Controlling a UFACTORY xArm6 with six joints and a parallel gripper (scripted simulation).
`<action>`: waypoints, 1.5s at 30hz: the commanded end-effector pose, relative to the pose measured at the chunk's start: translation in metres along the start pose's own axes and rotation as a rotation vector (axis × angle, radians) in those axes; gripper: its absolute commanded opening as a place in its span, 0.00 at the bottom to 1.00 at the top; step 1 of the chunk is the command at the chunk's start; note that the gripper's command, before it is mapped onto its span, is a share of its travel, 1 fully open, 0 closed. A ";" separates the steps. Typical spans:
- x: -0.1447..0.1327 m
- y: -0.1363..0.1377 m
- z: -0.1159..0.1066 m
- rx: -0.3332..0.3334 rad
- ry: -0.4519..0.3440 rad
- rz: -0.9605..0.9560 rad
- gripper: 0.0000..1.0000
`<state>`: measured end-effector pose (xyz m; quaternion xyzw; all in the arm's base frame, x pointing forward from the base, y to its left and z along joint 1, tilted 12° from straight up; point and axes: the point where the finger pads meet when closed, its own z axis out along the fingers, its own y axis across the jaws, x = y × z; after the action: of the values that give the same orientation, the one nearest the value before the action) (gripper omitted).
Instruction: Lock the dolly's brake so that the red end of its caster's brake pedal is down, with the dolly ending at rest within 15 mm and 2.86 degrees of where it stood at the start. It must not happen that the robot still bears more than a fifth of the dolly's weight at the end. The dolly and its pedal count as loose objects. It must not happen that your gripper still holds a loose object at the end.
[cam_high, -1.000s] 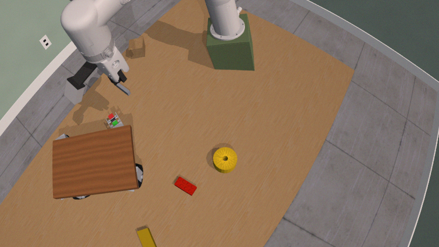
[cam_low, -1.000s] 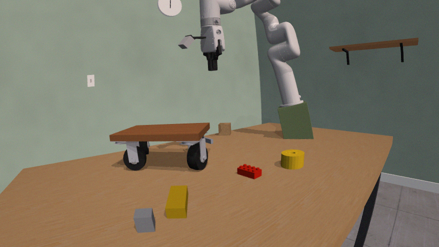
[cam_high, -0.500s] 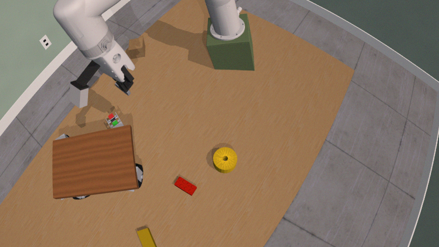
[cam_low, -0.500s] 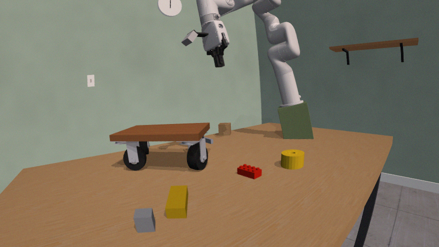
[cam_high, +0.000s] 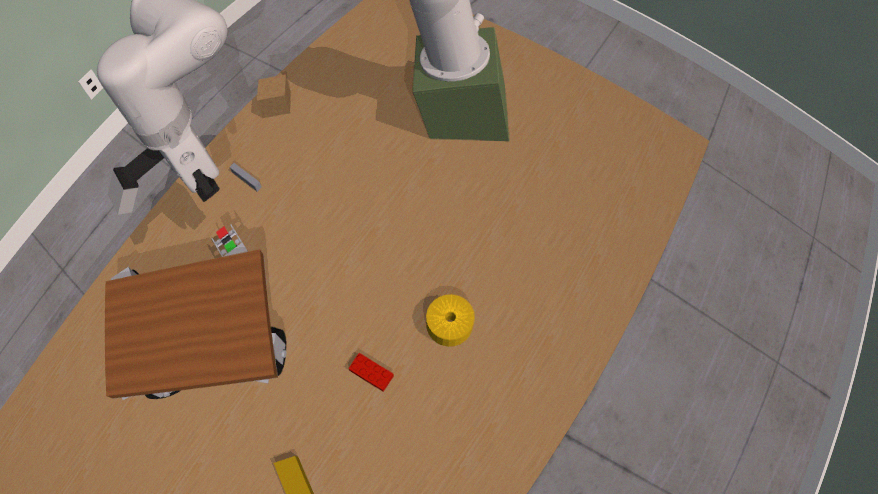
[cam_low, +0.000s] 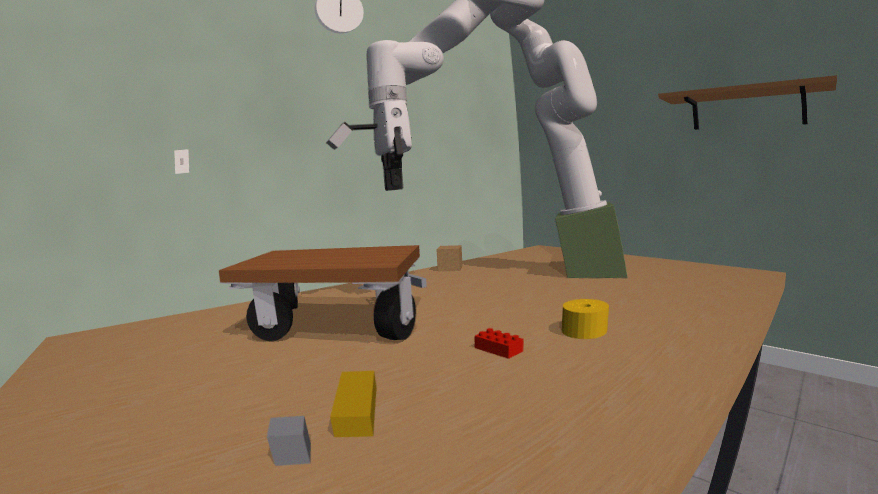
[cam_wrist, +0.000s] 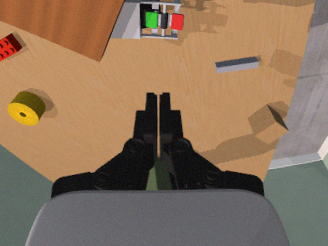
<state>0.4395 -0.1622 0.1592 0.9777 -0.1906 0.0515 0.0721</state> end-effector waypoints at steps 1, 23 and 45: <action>0.017 0.017 0.018 -0.016 0.024 0.045 0.00; 0.018 0.020 0.023 -0.020 0.025 -0.130 0.00; 0.019 0.021 0.040 -0.057 0.011 -1.039 0.00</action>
<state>0.4503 -0.1929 0.1284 0.9710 0.2050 0.0160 0.1217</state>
